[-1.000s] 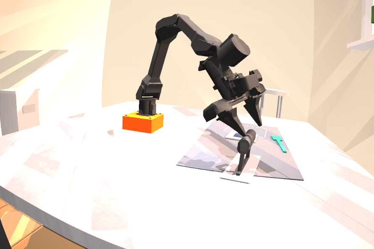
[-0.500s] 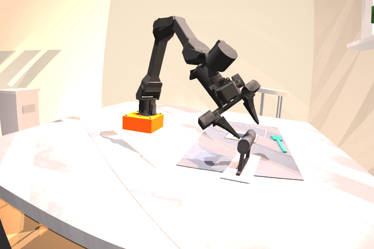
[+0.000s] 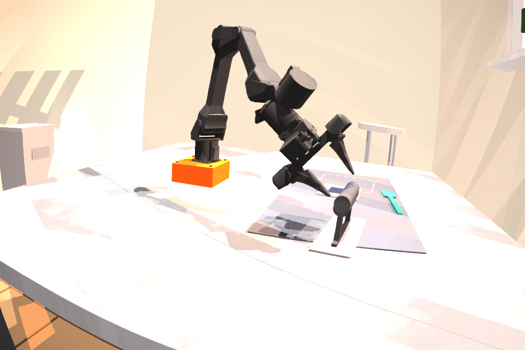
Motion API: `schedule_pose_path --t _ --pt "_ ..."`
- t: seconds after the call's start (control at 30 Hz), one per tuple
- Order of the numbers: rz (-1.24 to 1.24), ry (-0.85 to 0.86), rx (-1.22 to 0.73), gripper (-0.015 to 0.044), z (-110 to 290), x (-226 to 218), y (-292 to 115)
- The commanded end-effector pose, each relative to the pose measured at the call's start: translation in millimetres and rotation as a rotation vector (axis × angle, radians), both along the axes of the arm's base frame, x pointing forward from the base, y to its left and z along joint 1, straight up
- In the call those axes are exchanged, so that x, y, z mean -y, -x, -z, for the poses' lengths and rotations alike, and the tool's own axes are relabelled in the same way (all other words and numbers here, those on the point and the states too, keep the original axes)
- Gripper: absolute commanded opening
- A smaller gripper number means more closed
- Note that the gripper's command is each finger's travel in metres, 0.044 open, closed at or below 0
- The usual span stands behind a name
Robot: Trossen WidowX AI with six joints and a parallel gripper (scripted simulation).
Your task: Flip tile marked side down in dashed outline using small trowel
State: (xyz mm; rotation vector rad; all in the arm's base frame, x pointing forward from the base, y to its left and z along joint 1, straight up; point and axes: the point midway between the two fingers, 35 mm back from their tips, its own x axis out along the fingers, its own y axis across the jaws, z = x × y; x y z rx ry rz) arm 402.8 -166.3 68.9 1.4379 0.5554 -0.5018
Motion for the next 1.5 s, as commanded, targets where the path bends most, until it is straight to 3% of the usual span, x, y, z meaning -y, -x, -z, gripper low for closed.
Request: schedule_pose_path --t 0.0,1.43,1.47 --pt "0.02 -0.038 0.005 0.03 2 -3 4" --pt "0.02 -0.039 0.008 0.03 39 -5 -43" --pt "0.02 -0.039 0.008 0.0274 39 -5 -43"
